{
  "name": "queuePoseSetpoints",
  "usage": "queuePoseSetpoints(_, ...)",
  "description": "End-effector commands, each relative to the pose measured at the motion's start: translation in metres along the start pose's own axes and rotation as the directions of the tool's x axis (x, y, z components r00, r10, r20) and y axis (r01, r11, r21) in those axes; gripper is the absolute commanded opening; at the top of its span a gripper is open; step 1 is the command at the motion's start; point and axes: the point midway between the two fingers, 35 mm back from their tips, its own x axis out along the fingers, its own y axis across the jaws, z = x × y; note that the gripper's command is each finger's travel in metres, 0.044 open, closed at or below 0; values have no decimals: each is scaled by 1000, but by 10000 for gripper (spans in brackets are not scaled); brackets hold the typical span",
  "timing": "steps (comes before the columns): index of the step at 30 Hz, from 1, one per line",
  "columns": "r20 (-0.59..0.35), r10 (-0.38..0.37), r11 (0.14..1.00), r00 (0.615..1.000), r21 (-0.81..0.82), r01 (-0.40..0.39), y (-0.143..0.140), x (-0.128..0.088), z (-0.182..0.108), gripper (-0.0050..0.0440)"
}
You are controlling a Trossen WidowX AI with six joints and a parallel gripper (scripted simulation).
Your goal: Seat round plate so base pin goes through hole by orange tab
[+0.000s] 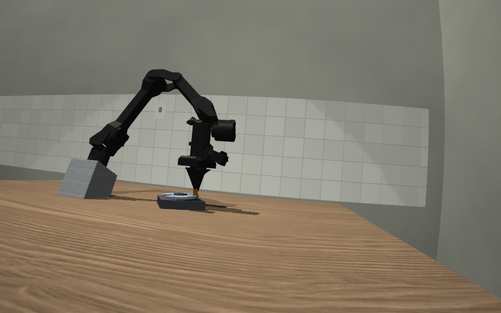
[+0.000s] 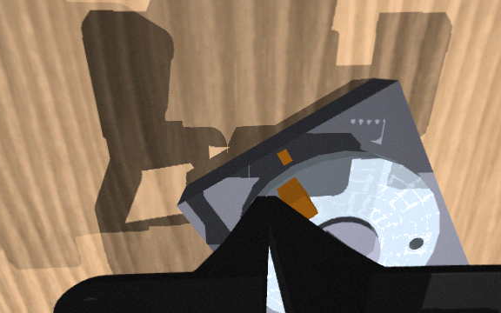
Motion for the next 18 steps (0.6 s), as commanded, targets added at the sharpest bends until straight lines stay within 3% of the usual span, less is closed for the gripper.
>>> queuePoseSetpoints(1, 16, -3, 1000, 1000, -10, 3, -1, -4, 6, -50)
queuePoseSetpoints(18, 14, -3, 1000, 1000, -11, 3, -3, 0, 8, -50)
